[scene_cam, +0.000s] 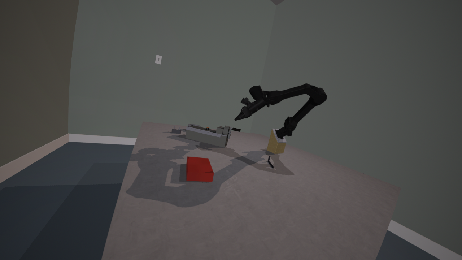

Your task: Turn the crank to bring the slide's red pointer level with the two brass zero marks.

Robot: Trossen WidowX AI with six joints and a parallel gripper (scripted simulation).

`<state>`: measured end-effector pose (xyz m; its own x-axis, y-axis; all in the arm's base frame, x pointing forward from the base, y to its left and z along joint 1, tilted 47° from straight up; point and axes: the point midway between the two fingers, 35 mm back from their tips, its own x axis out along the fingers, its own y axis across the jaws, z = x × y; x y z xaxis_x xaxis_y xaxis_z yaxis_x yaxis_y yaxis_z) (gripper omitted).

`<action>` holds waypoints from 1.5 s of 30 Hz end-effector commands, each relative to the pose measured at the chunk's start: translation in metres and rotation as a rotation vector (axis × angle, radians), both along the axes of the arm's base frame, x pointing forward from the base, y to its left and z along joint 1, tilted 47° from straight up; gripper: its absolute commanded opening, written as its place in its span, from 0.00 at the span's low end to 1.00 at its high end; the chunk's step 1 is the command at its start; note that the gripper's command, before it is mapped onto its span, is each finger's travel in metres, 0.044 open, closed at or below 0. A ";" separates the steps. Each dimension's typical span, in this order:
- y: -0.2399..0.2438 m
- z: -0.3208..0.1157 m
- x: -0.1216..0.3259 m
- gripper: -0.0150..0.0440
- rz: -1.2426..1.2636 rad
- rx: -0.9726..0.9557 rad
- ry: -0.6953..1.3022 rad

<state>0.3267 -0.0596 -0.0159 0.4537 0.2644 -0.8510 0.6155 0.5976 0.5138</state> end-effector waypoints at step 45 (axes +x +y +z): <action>-0.034 -0.118 0.094 1.00 0.188 0.056 -0.233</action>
<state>0.4216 -0.0913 -0.1319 0.5659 0.4184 -0.7105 0.3486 0.6595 0.6660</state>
